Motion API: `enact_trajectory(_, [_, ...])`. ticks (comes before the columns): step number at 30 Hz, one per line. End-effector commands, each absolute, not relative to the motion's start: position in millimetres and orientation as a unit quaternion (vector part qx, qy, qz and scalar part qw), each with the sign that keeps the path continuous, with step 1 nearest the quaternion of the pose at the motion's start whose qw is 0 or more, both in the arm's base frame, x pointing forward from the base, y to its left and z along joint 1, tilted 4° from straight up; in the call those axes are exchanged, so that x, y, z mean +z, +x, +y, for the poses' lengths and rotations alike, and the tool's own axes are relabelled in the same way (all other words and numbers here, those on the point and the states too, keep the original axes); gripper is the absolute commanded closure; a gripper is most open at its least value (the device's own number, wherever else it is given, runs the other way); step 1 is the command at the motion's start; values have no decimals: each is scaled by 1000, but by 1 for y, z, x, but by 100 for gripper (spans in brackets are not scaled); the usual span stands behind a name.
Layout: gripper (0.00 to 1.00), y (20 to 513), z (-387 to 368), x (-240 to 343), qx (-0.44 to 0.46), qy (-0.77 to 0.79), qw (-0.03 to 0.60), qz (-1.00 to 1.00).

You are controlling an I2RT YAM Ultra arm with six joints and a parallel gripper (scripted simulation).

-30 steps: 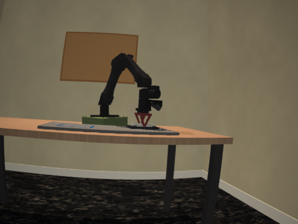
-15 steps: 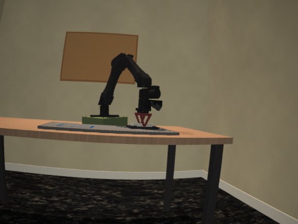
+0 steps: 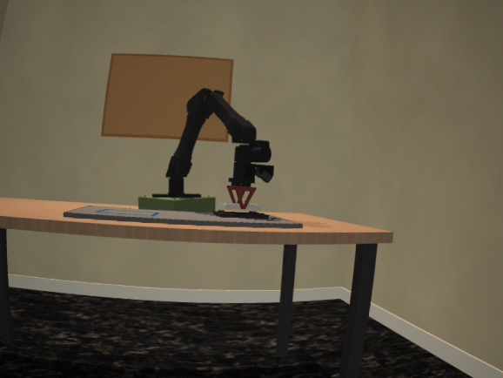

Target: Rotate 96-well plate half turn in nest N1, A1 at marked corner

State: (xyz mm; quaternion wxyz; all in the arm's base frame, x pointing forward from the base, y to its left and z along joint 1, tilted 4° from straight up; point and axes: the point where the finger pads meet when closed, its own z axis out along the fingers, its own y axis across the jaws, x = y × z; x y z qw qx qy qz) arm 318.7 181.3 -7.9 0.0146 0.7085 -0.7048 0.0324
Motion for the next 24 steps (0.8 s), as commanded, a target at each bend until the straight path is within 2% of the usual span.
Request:
enact_trajectory(1, [100, 324, 186, 11, 34, 708, -1, -705])
enact_trajectory(24, [100, 322, 188, 43, 34, 708, -1, -705])
